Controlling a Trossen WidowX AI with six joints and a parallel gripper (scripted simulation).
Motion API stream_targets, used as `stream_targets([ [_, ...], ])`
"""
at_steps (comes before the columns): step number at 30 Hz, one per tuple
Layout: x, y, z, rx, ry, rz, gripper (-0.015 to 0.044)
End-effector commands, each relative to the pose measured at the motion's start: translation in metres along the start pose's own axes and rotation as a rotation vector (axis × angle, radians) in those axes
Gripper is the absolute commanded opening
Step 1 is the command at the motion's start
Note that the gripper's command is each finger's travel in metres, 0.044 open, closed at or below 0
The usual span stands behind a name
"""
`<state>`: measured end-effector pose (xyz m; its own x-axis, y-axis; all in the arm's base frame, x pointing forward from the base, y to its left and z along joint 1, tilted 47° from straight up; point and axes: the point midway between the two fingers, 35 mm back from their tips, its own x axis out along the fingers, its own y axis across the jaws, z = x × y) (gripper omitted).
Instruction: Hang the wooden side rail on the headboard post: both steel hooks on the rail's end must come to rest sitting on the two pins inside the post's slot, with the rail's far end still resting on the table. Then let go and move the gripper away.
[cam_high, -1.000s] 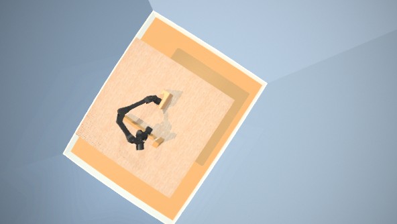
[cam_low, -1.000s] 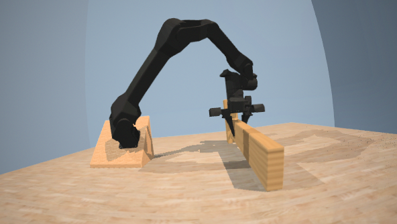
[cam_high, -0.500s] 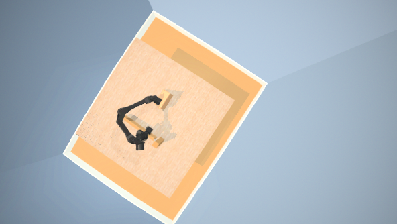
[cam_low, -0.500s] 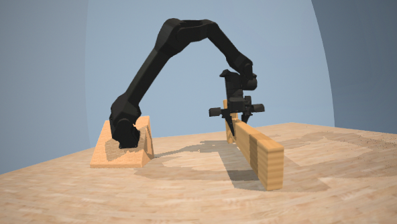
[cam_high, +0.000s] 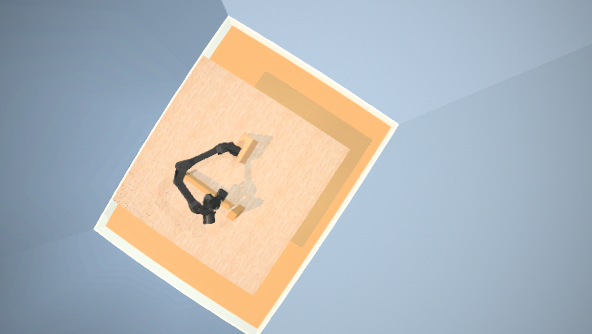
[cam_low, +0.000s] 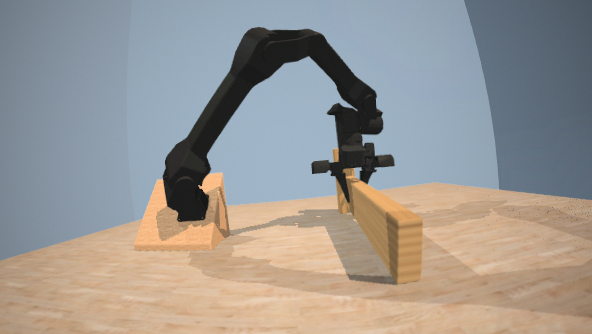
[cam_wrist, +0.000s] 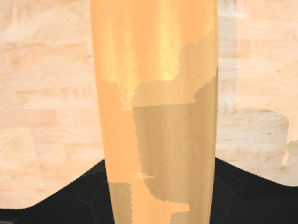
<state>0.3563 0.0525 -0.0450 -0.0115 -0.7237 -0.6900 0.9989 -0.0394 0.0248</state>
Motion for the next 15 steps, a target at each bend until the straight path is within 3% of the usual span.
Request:
stream_targets([
  [1, -0.0042, -0.0010, -0.0050, -0.005, 0.004, 0.014, 0.0000],
  [15, -0.0034, -0.0011, -0.0064, -0.005, 0.004, 0.014, 0.0000],
])
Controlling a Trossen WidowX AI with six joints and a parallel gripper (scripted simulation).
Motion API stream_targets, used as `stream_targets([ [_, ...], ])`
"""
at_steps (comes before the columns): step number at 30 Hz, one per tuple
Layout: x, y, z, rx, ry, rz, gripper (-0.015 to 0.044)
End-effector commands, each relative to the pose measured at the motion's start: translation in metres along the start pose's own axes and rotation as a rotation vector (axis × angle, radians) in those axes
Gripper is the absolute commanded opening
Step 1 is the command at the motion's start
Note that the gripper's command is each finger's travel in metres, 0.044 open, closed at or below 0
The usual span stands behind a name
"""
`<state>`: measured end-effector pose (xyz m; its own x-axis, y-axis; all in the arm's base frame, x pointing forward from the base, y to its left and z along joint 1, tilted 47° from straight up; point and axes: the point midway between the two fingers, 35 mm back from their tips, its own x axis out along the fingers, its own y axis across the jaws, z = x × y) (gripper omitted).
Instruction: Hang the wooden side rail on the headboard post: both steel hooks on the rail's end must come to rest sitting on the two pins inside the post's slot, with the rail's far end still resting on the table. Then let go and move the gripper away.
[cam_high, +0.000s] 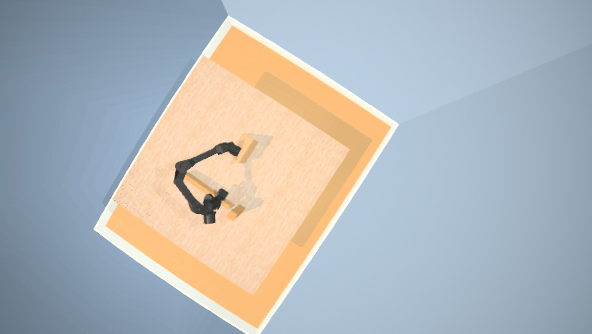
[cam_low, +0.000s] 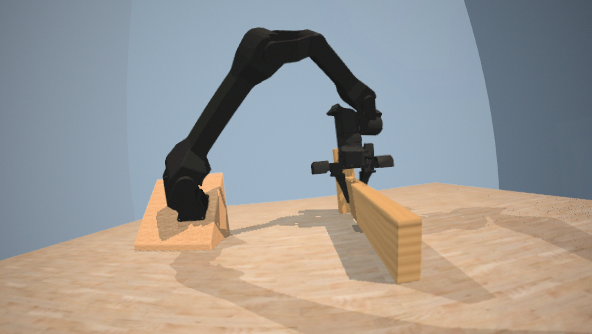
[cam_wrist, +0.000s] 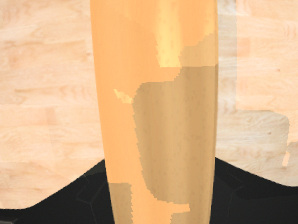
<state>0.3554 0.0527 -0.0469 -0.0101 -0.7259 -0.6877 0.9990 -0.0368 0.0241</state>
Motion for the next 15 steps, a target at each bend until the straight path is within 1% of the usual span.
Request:
stream_targets([
  [1, -0.0047, 0.0000, -0.0050, -0.003, 0.007, 0.013, 0.0000],
  [15, -0.0058, 0.0010, -0.0061, -0.003, 0.008, 0.013, 0.0000],
])
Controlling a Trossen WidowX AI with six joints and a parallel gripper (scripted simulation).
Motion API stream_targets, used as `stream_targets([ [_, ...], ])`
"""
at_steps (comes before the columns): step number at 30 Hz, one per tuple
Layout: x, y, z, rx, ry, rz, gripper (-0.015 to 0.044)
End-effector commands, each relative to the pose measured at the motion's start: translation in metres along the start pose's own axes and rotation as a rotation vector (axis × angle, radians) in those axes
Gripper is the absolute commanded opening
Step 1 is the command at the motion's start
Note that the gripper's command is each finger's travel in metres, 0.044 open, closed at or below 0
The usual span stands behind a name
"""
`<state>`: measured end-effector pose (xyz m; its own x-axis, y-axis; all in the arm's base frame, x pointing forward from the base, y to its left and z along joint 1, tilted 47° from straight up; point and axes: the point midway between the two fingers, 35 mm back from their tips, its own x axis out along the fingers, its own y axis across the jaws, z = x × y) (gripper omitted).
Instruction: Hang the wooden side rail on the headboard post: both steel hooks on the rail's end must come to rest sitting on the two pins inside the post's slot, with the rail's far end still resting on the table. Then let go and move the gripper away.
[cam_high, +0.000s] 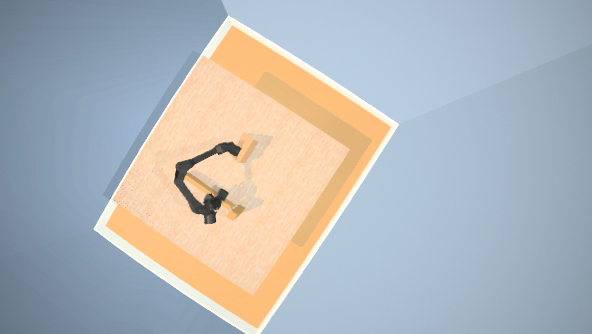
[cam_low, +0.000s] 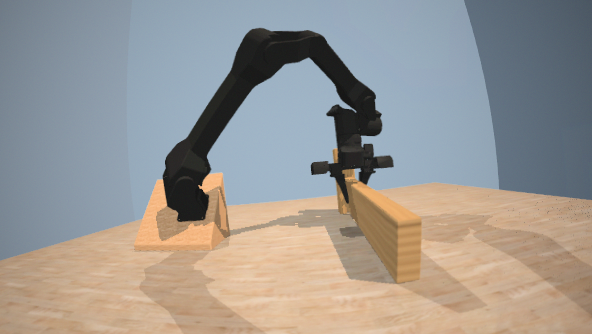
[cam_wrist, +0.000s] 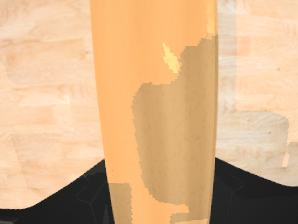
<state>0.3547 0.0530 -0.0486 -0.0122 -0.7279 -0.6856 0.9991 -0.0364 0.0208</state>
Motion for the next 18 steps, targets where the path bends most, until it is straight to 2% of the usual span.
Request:
stream_targets([
  [1, -0.0068, 0.0019, -0.0047, 0.000, 0.011, 0.015, 0.0000],
  [18, -0.0082, 0.0031, -0.0060, 0.000, 0.011, 0.015, 0.0000],
])
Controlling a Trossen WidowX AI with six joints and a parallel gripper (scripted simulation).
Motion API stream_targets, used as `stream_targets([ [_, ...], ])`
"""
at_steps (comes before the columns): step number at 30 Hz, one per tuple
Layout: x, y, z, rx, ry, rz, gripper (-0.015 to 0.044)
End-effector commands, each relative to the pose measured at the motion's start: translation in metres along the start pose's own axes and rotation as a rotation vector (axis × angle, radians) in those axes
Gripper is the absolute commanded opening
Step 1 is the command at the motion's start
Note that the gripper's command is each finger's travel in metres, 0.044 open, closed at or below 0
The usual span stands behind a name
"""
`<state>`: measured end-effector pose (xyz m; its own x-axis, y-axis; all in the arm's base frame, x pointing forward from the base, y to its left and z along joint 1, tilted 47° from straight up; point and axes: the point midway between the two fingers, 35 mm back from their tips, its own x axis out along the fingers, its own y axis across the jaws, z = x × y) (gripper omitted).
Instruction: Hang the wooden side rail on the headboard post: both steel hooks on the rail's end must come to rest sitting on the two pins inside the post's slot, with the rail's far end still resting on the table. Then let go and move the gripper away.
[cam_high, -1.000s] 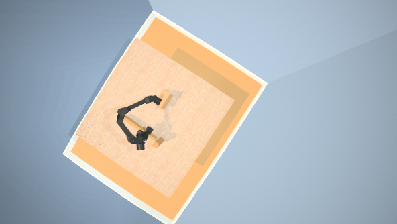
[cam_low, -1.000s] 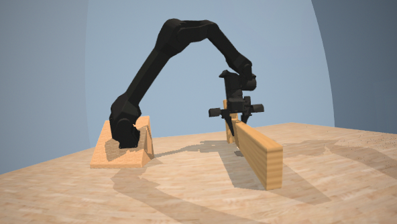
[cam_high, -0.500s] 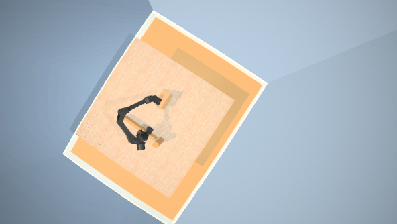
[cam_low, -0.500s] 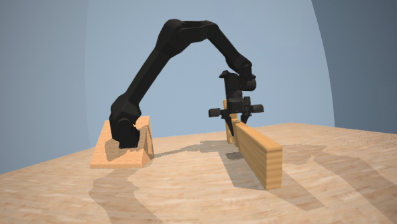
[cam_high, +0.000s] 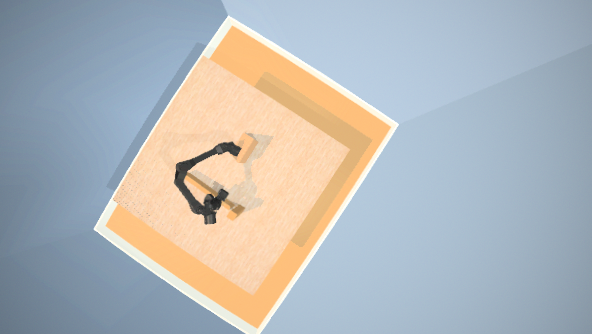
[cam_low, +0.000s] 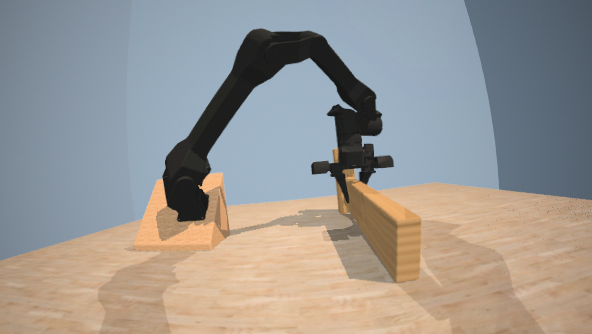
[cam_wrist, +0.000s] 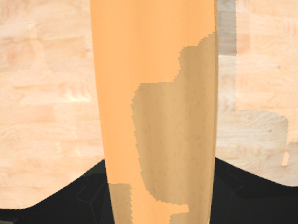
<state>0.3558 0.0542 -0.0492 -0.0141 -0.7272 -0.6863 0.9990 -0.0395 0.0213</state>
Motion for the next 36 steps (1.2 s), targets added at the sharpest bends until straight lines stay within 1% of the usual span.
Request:
stream_targets([
  [1, -0.0077, 0.0021, -0.0048, -0.003, 0.010, 0.017, 0.0000],
  [36, -0.0079, 0.0028, -0.0082, -0.003, 0.010, 0.017, 0.0000],
])
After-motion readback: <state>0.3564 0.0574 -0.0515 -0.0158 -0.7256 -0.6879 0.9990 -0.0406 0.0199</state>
